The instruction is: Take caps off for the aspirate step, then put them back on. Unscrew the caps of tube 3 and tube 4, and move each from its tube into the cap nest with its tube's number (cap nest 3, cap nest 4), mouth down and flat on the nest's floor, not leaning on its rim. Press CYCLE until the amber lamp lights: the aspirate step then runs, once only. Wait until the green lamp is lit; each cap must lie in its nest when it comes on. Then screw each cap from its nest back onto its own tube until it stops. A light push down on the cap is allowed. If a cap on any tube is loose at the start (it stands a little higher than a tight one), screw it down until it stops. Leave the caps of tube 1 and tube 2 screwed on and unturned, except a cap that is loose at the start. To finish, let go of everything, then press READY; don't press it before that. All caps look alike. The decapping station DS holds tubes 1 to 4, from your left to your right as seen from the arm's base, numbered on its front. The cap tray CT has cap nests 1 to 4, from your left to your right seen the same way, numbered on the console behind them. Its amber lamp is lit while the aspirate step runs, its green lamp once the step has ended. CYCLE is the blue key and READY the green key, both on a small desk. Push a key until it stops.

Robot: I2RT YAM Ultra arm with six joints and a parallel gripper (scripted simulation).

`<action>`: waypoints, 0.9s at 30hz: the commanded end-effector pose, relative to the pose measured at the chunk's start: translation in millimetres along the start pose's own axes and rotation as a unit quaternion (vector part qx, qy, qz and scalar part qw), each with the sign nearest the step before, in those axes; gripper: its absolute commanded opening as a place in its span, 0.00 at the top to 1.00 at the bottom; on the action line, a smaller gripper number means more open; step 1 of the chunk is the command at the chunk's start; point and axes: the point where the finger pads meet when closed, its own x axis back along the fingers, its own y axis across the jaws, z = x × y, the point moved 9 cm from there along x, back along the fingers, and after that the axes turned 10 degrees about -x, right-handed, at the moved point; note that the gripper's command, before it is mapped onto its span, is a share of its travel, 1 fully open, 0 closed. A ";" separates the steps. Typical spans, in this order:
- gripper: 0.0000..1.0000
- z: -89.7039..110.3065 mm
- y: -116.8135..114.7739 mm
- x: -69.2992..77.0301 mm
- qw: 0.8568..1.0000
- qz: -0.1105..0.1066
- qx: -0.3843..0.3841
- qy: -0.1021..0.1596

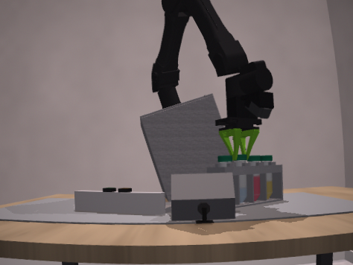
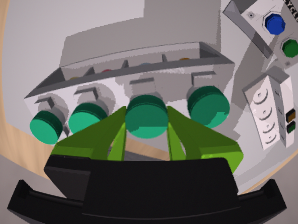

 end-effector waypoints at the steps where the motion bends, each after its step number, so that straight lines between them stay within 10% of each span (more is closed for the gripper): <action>1: 1.00 -2.2 1.9 4.3 0.994 -0.001 0.113 -0.007; 14: 1.00 -2.2 1.9 4.5 0.926 0.001 0.378 -0.006; 27: 1.00 -2.1 1.9 4.7 0.757 0.003 0.654 -0.006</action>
